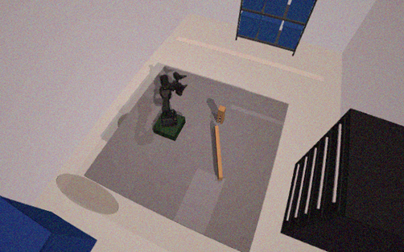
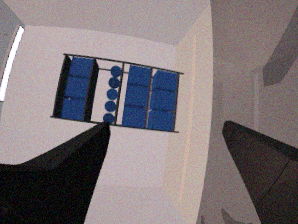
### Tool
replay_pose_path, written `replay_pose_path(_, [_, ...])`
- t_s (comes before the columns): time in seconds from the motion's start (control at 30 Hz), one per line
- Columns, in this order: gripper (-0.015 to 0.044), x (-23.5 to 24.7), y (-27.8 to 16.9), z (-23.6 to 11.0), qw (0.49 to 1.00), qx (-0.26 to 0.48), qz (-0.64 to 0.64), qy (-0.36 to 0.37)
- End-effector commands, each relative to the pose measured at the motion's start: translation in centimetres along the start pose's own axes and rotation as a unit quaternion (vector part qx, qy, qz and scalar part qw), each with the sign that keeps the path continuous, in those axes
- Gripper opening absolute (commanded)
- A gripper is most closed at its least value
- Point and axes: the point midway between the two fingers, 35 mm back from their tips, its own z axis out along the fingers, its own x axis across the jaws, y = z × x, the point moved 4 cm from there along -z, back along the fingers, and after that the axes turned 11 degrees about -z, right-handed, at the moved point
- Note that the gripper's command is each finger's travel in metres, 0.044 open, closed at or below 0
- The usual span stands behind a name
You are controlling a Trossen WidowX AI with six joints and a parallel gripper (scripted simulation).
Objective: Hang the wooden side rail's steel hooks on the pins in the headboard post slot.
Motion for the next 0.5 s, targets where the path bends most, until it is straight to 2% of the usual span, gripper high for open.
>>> replay_pose_path(0.0, [0.0426, 0.0, 0.0, 0.1, 1.0, -0.001, 0.002, -0.002])
replay_pose_path(0.03, [0.044, -0.2, 0.1, 0.4, 1.0, -0.003, 0.009, -0.007])
replay_pose_path(0.27, [0.044, -2.3, 2.0, 4.3, 0.989, -0.042, 0.116, -0.086])
replay_pose_path(0.47, [0.044, -5.0, 4.6, 7.3, 0.956, -0.091, 0.229, -0.157])
